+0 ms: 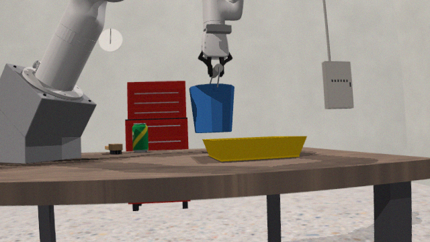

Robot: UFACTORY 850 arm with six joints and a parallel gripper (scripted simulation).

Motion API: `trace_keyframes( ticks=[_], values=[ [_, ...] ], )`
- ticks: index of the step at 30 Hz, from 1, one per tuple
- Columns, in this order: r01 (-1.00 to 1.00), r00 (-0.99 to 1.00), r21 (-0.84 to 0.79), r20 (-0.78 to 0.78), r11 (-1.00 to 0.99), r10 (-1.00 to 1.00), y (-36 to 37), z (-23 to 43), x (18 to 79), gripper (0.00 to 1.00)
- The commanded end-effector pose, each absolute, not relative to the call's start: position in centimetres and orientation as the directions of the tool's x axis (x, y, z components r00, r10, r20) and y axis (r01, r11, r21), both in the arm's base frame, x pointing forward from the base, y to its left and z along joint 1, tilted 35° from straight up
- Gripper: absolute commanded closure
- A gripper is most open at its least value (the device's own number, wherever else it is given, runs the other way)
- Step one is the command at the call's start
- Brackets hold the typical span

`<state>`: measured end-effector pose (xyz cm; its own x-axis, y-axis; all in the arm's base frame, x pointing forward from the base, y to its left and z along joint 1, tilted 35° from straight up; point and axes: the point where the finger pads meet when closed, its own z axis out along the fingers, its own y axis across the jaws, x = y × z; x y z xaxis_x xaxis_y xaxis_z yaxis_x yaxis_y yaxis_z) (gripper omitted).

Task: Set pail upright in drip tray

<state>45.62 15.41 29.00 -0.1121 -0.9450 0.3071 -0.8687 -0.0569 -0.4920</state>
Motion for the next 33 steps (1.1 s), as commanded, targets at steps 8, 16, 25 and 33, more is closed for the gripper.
trace_keyframes(
  ticks=[8,16,25,33],
  values=[
    [-0.868,-0.112,-0.494,0.306,-0.057,-0.945,15.9,30.2,45.0,1.00],
    [-0.868,-0.112,-0.494,0.306,-0.057,-0.945,16.0,30.5,44.8,1.00],
    [-0.868,-0.112,-0.494,0.306,-0.057,-0.945,16.1,30.6,44.8,1.00],
    [-0.868,-0.112,-0.494,0.306,-0.057,-0.945,16.1,30.6,44.8,1.00]
  ],
)
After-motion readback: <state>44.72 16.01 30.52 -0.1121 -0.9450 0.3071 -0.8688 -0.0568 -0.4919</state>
